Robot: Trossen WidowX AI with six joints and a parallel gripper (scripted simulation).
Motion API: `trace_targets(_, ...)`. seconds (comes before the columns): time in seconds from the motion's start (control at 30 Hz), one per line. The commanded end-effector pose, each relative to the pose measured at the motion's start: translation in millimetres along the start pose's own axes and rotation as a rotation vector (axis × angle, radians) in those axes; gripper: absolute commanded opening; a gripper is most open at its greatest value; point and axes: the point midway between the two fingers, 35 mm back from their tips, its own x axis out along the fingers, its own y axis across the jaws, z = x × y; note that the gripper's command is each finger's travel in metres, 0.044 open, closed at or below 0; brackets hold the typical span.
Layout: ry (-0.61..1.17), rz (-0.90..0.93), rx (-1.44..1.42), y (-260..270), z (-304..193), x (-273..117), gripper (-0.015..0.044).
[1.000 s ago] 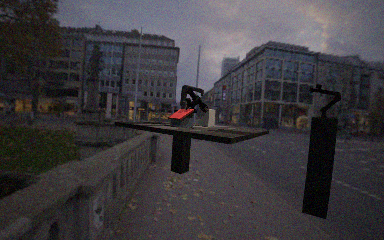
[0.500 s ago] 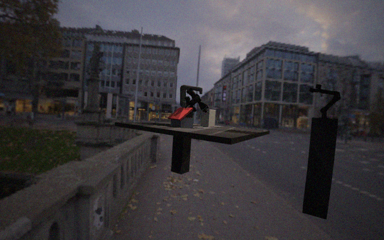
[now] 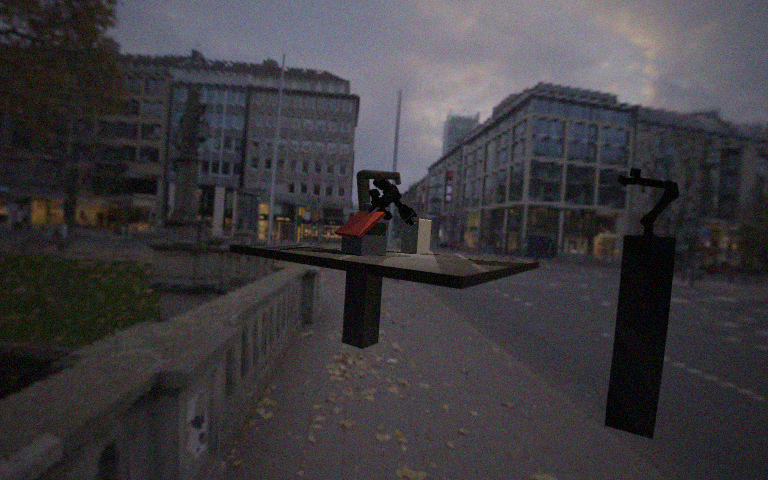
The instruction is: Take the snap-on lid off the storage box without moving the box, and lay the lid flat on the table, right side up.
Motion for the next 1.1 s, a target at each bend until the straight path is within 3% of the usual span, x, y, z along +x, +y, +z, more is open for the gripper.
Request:
trace_targets(0.0, -0.003, 0.012, 0.021, 10.6, 1.6, -4.7, 0.0000)
trace_targets(1.07, -0.002, 0.011, 0.020, 18.4, 20.1, -19.7, 0.0000)
